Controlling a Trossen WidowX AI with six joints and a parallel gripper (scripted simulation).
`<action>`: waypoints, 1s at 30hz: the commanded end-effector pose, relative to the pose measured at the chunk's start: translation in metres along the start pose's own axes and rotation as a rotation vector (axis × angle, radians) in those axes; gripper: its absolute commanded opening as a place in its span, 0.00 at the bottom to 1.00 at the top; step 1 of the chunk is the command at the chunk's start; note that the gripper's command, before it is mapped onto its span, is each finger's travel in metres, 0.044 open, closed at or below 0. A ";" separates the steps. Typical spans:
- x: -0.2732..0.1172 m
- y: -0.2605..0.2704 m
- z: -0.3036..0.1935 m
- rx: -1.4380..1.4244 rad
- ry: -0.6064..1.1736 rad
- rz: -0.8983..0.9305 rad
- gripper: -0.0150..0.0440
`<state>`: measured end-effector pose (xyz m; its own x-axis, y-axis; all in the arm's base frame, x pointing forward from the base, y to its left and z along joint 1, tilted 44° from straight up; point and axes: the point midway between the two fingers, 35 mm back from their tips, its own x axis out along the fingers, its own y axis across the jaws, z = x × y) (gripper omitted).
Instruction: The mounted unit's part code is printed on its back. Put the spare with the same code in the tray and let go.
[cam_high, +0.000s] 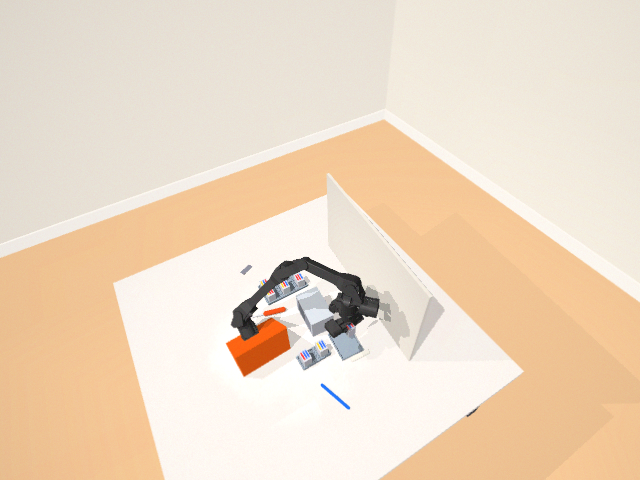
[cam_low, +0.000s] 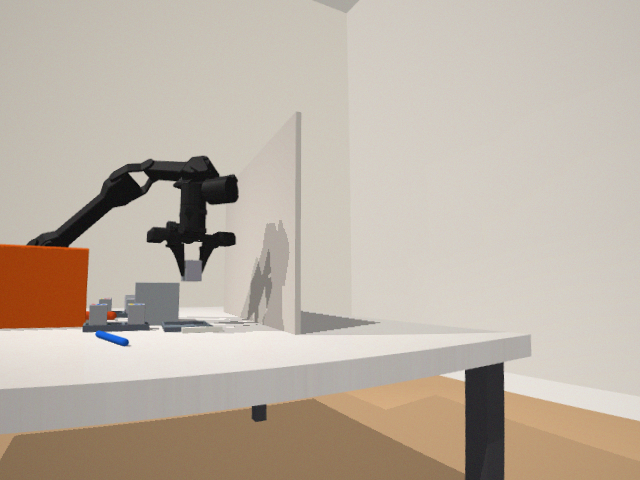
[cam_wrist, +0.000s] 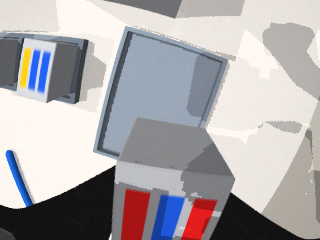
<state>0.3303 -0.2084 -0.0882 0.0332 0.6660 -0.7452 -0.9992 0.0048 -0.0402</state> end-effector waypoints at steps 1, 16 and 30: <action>0.005 0.000 0.001 0.004 -0.004 0.001 0.25; 0.016 0.000 0.001 0.003 -0.005 0.001 0.25; 0.027 0.000 0.001 0.002 -0.005 0.001 0.25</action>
<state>0.3317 -0.1933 -0.1050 0.0333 0.6668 -0.7445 -0.9991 0.0039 -0.0412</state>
